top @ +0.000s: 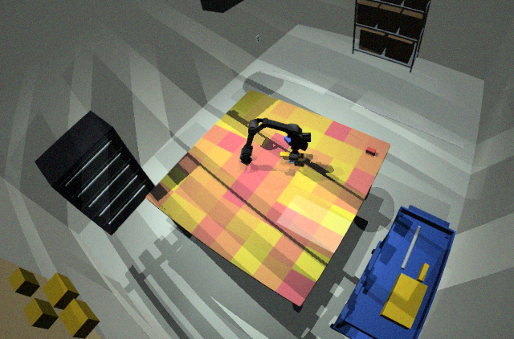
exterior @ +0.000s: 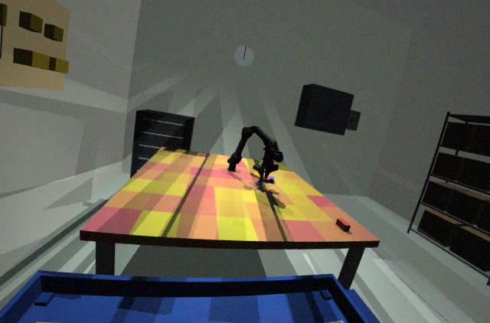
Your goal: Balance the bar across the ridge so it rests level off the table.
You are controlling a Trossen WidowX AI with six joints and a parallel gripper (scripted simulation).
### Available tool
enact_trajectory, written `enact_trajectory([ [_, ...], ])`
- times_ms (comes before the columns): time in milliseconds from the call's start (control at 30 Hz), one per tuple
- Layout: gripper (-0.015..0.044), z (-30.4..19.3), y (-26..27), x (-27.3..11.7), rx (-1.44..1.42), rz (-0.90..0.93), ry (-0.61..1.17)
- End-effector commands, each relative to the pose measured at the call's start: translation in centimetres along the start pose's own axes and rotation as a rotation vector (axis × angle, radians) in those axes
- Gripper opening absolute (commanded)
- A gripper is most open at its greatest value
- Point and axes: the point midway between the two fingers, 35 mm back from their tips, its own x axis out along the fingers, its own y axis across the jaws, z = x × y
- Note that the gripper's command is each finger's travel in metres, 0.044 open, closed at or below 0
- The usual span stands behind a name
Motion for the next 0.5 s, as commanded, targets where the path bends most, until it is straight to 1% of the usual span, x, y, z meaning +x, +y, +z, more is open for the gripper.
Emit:
enact_trajectory([
  [0,0.0,-0.06,-0.07,0.06,0.003,-0.004,0.002],
  [467,0.0,-0.06,-0.07,0.18,0.003,-0.004,0.002],
])
